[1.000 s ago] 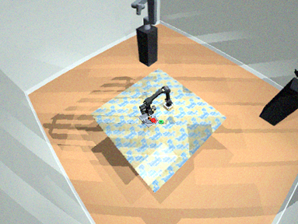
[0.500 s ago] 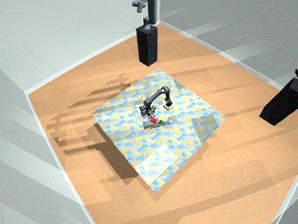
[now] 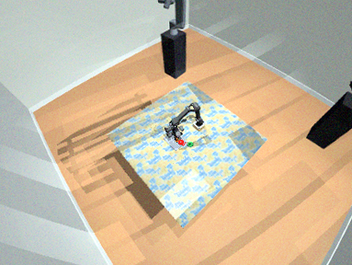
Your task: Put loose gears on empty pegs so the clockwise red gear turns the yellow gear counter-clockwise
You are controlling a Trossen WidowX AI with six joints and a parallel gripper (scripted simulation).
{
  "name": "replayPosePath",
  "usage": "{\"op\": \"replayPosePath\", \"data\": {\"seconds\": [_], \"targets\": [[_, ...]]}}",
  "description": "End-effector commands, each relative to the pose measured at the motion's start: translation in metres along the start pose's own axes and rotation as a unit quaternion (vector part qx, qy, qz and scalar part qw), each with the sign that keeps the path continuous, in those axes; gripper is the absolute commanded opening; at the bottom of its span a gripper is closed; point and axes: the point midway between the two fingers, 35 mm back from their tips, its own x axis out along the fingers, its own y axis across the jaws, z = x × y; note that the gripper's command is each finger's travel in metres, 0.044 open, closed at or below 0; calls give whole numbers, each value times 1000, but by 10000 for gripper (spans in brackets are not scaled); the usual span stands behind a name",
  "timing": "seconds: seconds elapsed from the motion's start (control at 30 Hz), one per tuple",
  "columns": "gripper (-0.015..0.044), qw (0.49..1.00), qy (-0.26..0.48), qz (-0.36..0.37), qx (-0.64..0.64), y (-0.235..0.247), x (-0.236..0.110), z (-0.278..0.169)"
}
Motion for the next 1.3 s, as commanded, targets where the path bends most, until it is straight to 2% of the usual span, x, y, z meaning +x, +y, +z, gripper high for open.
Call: {"op": "replayPosePath", "data": {"seconds": [0.0, 0.37, 0.6, 1.1, 1.27], "targets": [[0, 999, 1, 0, 52, 0, 7, 0], [0, 985, 1, 0, 172, 1, 12, -1], [0, 992, 1, 0, 124, 0, 13, 0], [0, 997, 1, 0, -71, 0, 15, -1], [0, 998, 1, 0, -63, 0, 16, -1]]}}
